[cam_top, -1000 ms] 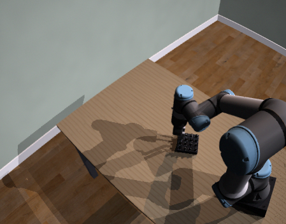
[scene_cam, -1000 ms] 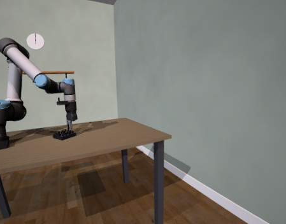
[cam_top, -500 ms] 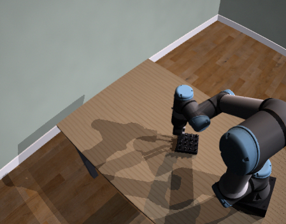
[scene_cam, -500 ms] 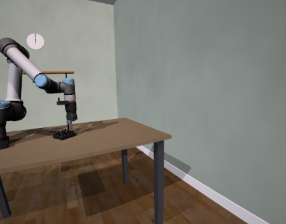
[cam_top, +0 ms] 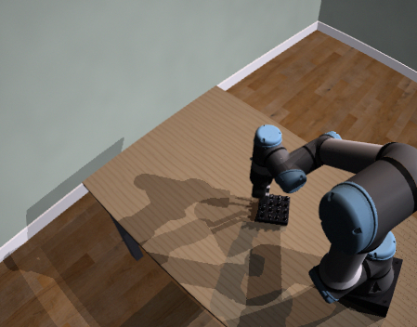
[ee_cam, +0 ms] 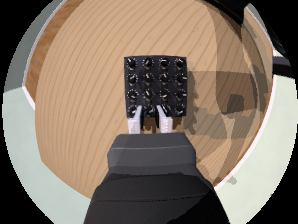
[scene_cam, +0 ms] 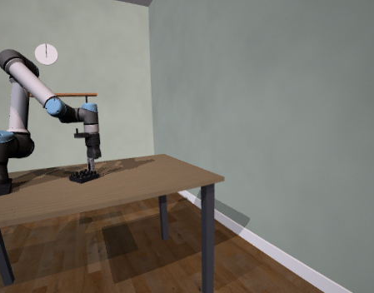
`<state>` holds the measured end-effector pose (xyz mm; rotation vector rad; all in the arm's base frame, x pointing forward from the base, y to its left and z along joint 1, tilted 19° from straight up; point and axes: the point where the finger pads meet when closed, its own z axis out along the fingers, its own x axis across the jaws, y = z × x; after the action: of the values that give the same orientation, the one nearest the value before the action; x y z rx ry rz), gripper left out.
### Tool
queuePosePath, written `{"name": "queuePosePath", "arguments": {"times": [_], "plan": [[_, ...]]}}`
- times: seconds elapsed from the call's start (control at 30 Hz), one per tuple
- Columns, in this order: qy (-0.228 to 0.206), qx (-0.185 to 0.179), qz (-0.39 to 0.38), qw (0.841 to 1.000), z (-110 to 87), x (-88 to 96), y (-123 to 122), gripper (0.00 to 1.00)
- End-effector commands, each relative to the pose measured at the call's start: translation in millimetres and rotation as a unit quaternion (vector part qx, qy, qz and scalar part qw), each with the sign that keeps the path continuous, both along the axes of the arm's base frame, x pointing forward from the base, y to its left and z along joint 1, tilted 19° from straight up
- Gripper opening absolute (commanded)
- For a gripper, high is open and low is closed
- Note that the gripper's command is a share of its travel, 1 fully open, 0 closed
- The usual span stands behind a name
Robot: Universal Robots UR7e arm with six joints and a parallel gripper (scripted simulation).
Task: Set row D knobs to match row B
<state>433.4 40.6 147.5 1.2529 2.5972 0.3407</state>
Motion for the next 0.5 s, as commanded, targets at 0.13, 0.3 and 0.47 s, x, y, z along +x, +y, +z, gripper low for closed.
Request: {"name": "queuePosePath", "arguments": {"times": [0.13, 0.3, 0.47], "plan": [[-0.001, 0.000, 0.000, 1.000, -5.2, 2.1, 0.6, 0.46], [-0.001, 0.000, 0.000, 1.000, -8.2, 3.1, 0.9, 0.46], [-0.001, 0.000, 0.000, 1.000, -9.3, 3.5, 1.0, 0.46]]}}
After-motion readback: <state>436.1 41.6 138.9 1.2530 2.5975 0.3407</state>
